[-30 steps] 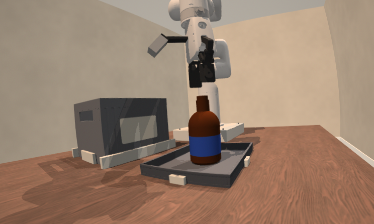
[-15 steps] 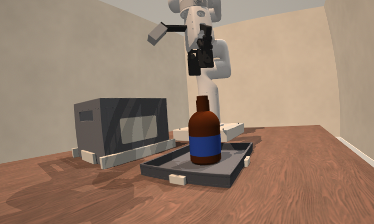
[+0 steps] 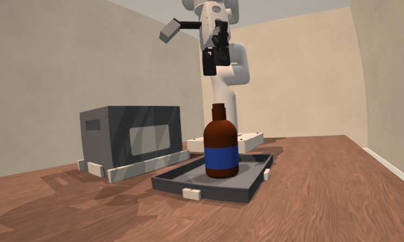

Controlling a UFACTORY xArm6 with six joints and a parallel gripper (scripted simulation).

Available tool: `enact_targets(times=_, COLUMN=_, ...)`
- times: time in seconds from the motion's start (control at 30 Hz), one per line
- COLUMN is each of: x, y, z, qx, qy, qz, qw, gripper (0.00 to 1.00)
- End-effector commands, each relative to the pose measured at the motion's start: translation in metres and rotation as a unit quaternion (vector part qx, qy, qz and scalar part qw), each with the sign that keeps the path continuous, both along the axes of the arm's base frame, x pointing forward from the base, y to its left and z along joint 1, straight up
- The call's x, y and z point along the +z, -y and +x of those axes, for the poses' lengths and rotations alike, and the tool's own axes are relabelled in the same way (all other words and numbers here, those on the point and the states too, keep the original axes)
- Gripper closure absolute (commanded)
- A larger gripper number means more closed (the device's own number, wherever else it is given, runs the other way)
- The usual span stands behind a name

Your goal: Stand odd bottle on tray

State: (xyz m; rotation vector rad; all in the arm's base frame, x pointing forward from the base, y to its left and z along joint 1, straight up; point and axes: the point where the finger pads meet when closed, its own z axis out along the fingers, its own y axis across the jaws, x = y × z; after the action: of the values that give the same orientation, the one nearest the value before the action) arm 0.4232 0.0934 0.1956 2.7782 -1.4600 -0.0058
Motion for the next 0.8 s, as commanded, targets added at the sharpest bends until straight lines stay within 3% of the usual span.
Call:
enact_targets(times=0.0, x=0.0024, y=-0.0003, z=0.0012, qx=0.0, qy=0.002, qz=0.001, qw=1.0, gripper=0.0)
enact_targets(times=0.07, x=0.0024, y=-0.0003, z=0.0012, qx=0.0, qy=0.002, qz=0.001, qw=1.0, gripper=0.0)
enact_targets(times=0.1, x=0.0024, y=-0.0003, z=0.0012, qx=0.0, qy=0.002, qz=0.001, qw=1.0, gripper=1.0)
enact_targets(times=0.77, x=0.0024, y=-0.0003, z=0.0012, qx=0.0, qy=0.002, qz=0.001, qw=1.0, gripper=1.0)
